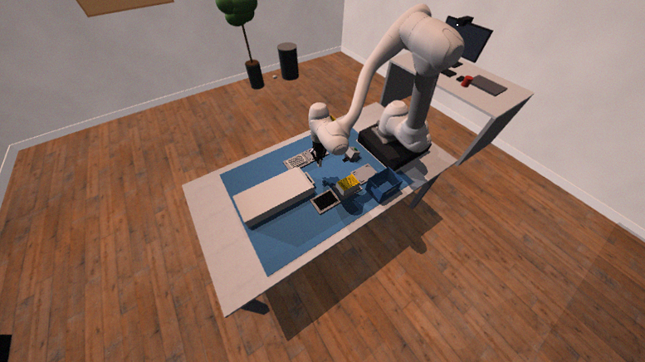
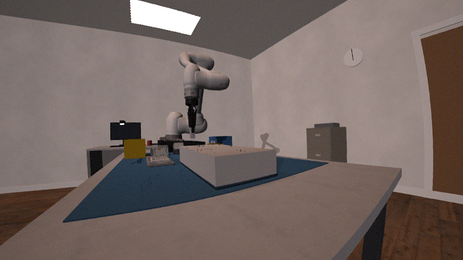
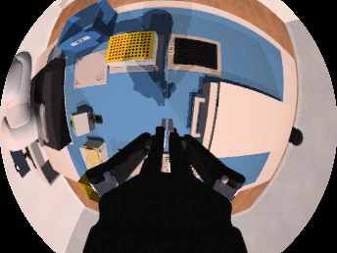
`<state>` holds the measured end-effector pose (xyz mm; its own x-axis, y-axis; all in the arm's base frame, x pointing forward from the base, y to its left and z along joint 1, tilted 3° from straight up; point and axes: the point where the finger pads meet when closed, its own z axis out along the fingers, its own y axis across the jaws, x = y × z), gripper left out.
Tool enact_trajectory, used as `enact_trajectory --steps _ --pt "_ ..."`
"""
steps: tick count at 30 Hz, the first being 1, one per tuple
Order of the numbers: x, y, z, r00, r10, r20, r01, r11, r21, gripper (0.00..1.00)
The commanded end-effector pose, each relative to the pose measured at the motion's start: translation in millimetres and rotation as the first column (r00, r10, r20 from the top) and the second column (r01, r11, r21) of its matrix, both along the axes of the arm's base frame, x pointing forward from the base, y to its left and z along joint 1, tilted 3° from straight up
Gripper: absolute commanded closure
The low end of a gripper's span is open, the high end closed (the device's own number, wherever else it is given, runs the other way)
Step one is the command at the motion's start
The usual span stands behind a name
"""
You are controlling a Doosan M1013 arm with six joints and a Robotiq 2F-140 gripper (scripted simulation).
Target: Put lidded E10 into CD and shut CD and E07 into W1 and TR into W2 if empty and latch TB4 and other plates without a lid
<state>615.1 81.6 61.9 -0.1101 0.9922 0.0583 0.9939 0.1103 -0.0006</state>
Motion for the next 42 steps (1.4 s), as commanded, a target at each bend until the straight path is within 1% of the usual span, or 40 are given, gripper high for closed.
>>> enact_trajectory --steps 1,5,10,12,18,22,27,29,35,42 --pt "3.5 -6.8 0.3 0.998 -0.064 -0.004 0.064 0.998 0.0 0.34" --pt "10.8 -21.0 0.7 0.98 -0.196 -0.011 0.196 0.981 -0.002 0.34" --pt "20.0 -38.8 1.2 0.934 -0.356 -0.02 0.356 0.934 -0.006 0.34" --pt "20.0 -38.8 1.2 0.934 -0.356 -0.02 0.356 0.934 -0.006 0.34" --pt "30.9 -60.2 1.7 0.845 -0.534 -0.03 0.534 0.845 -0.013 0.34" --pt "38.2 -74.4 2.1 0.766 -0.642 -0.036 0.641 0.767 -0.018 0.34" --pt "47.4 -92.2 2.6 0.649 -0.76 -0.042 0.759 0.65 -0.025 0.34" --pt "47.4 -92.2 2.6 0.649 -0.76 -0.042 0.759 0.65 -0.025 0.34" --pt "58.3 -113.5 3.1 0.485 -0.873 -0.047 0.873 0.487 -0.036 0.34" --pt "71.1 -138.4 3.8 0.27 -0.962 -0.051 0.961 0.272 -0.049 0.34"
